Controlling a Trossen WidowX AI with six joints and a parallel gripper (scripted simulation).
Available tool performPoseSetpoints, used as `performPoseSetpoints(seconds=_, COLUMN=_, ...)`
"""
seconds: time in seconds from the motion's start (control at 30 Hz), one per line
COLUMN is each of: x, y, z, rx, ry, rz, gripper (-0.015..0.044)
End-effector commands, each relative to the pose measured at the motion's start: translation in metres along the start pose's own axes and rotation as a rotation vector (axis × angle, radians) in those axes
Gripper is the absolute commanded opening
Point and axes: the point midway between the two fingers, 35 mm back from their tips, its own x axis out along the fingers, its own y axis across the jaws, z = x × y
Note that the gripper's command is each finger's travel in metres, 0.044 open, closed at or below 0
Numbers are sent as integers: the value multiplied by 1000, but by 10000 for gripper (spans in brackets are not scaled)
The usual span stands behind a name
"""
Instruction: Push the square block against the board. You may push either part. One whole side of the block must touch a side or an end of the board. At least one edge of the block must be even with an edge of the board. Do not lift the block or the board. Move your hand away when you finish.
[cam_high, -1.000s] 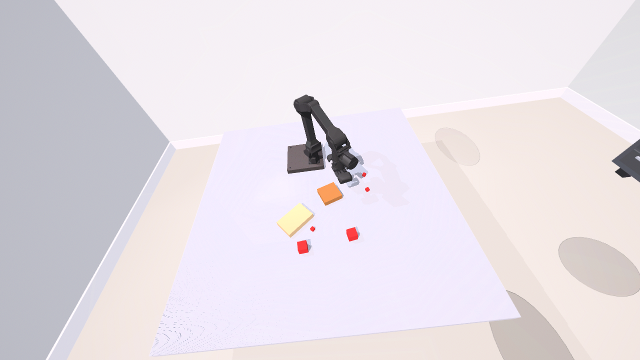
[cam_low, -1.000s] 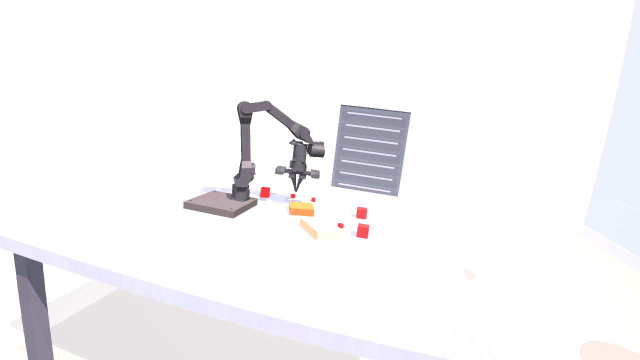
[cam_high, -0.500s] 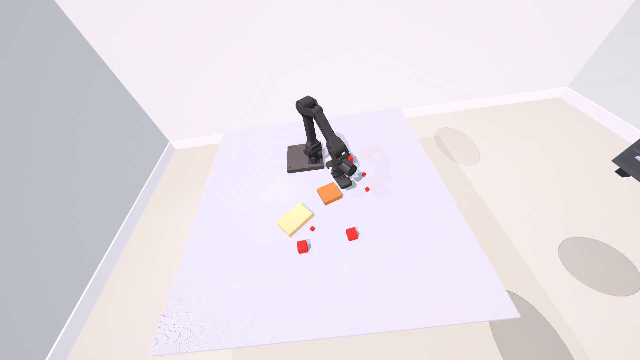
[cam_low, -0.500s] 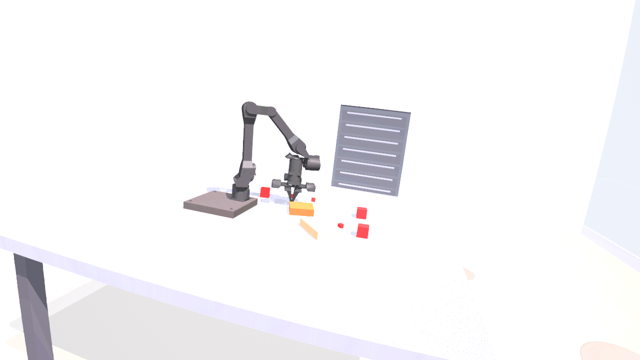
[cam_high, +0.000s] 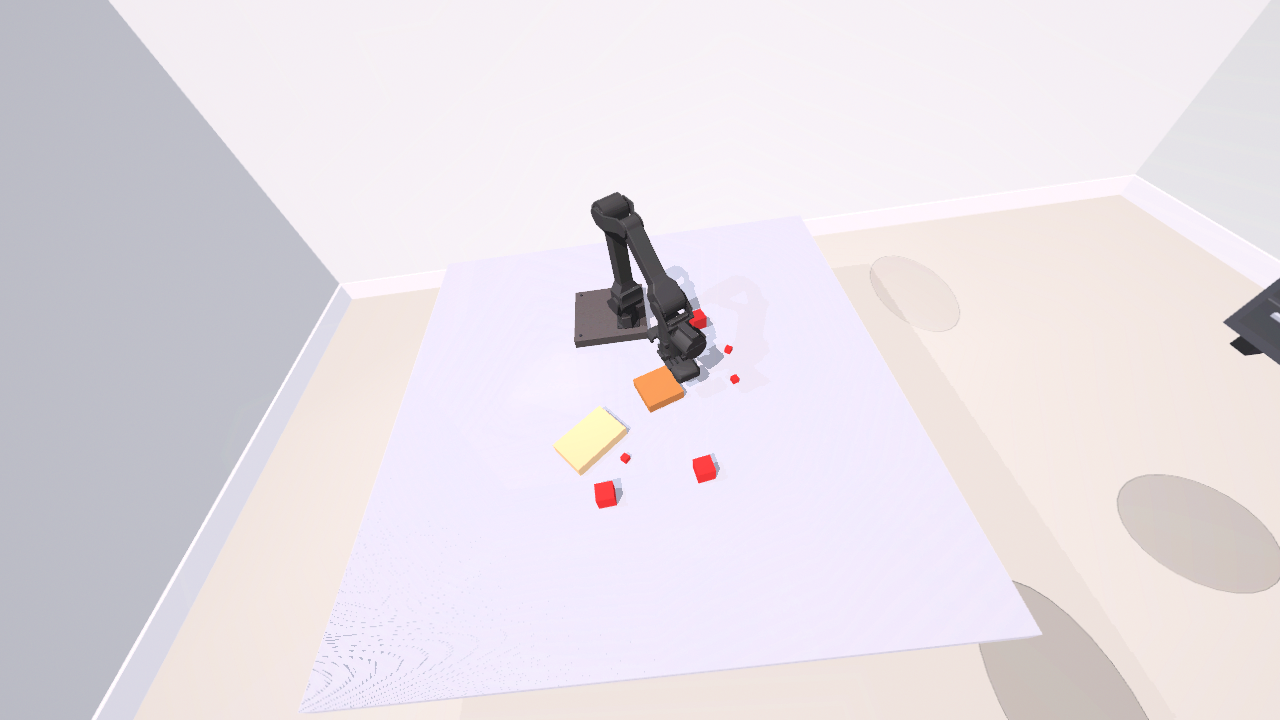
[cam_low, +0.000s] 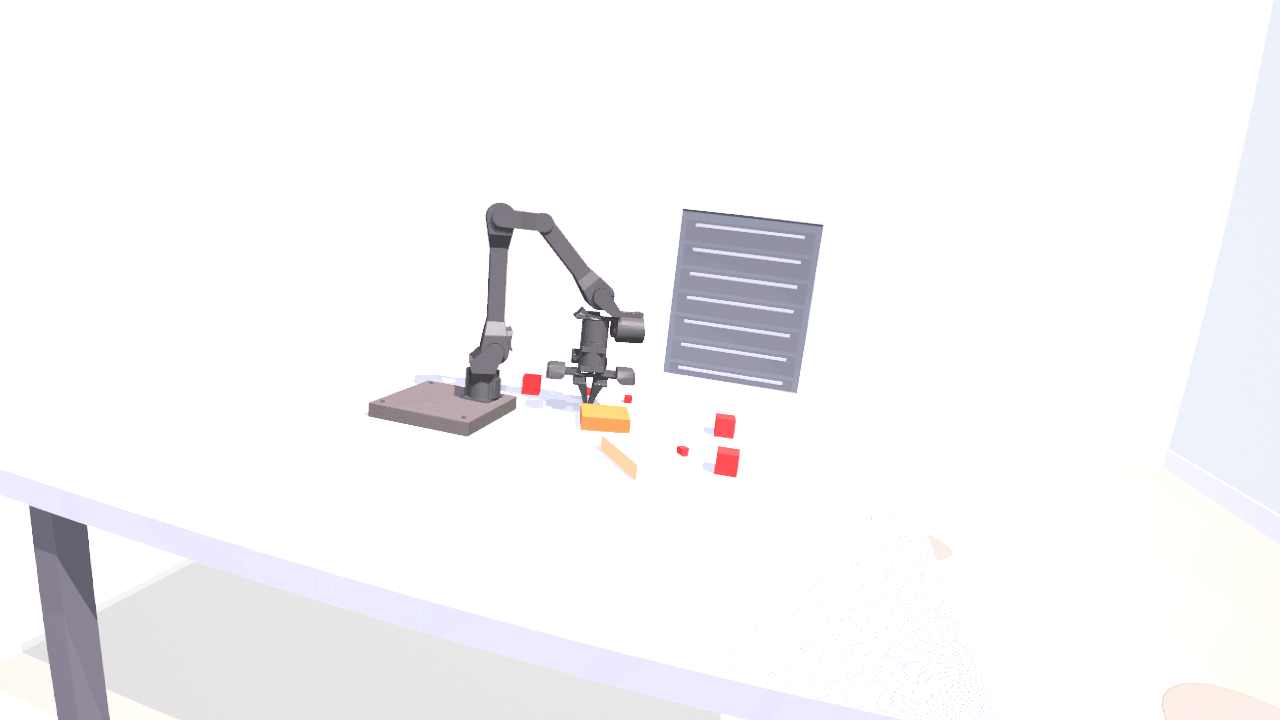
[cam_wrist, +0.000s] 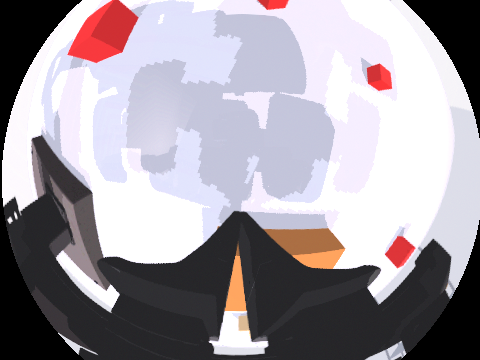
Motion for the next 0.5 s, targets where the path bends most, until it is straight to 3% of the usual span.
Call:
performPoseSetpoints(seconds=0.0, x=0, y=0, z=-6, rx=-1, ry=3, rz=-2, gripper=0)
performPoseSetpoints(seconds=0.47, x=0, y=-4, z=-29, rx=-1, ry=5, rz=-2, gripper=0)
